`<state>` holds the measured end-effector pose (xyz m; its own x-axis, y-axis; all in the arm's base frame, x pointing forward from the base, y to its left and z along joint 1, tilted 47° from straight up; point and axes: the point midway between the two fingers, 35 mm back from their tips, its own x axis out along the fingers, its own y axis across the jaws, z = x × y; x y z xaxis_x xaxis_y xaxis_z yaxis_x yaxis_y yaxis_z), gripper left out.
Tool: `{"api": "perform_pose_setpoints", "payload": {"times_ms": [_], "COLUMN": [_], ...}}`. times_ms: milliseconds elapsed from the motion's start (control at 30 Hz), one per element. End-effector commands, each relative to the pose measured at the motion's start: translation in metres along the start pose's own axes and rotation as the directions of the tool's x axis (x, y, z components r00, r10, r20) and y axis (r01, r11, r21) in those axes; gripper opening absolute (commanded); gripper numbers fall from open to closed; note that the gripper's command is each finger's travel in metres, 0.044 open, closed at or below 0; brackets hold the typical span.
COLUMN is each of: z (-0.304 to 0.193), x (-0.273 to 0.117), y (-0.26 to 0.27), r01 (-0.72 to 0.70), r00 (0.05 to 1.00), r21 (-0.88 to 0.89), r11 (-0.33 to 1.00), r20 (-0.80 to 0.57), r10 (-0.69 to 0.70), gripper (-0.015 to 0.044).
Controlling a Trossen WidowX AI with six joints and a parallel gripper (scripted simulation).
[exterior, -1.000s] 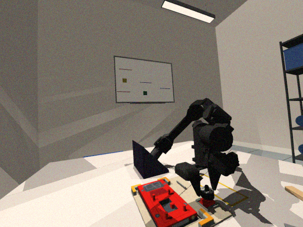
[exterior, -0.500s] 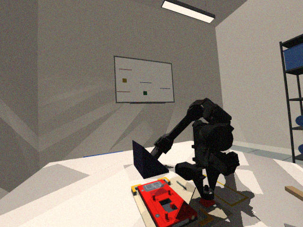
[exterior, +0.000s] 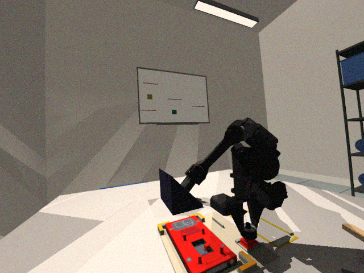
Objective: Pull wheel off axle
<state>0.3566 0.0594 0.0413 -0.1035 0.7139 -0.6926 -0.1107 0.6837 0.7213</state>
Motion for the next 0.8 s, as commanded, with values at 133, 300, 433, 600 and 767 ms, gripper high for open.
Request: {"api": "perform_pose_setpoints", "payload": {"times_ms": [133,300,433,600,767], "z": [0.0000,0.0001,0.0001,0.0002,0.0002], "x": [-0.0030,-0.0046,-0.0059,-0.0076,-0.0092], "y": [-0.0006,-0.0006,-0.0006,-0.0006,-0.0007], "r01": [0.003,0.003,0.003,0.003,0.003], "r00": [1.000,1.000,1.000,1.000,1.000], "r21": [-0.004,-0.003,-0.003,-0.003,-0.003], "r11": [1.000,1.000,1.000,1.000,1.000], "r20": [-0.001,-0.001,-0.001,0.000,0.000], "r10": [-0.003,-0.003,-0.003,-0.003,-0.003], "gripper": [0.0000,0.0000,0.0000,0.0000,0.0000]}}
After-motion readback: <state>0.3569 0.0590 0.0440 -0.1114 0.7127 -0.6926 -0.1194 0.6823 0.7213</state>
